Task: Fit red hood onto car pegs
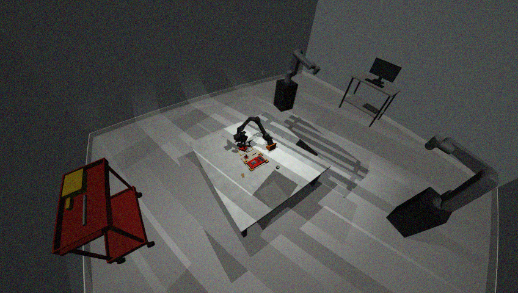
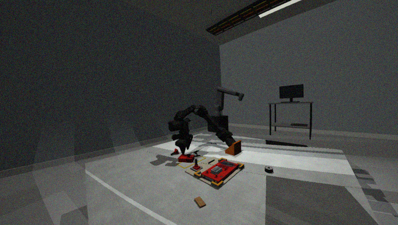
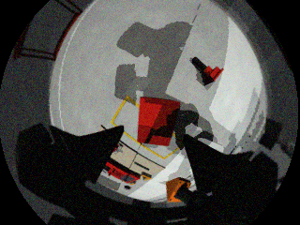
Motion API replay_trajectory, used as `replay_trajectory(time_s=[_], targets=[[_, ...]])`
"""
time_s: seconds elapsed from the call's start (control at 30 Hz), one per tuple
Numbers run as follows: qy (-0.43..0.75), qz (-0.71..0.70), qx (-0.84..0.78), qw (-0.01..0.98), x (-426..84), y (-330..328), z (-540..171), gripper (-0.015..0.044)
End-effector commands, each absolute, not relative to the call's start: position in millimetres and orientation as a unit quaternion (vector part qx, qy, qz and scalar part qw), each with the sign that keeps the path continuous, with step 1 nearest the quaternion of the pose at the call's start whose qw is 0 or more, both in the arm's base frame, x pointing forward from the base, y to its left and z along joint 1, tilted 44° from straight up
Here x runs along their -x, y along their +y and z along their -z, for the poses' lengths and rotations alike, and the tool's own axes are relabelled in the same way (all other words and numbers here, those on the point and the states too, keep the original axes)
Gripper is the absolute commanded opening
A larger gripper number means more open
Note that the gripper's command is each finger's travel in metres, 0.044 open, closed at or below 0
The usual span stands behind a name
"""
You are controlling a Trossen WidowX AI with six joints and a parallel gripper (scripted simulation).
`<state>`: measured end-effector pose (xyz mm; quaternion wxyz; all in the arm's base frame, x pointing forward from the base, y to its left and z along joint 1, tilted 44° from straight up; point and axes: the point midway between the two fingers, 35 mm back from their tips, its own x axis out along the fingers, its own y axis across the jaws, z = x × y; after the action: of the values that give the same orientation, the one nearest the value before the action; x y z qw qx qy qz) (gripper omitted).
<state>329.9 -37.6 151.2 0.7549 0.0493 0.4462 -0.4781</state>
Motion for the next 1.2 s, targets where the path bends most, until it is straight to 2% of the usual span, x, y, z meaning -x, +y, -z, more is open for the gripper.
replay_trajectory(time_s=[0.0, 1.17], targets=[[0.449, 0.479, -0.045, 0.753, -328.6, -41.3, -147.3, 0.0440], [0.448, 0.480, -0.044, 0.753, -329.5, -56.4, -132.2, 0.0440]])
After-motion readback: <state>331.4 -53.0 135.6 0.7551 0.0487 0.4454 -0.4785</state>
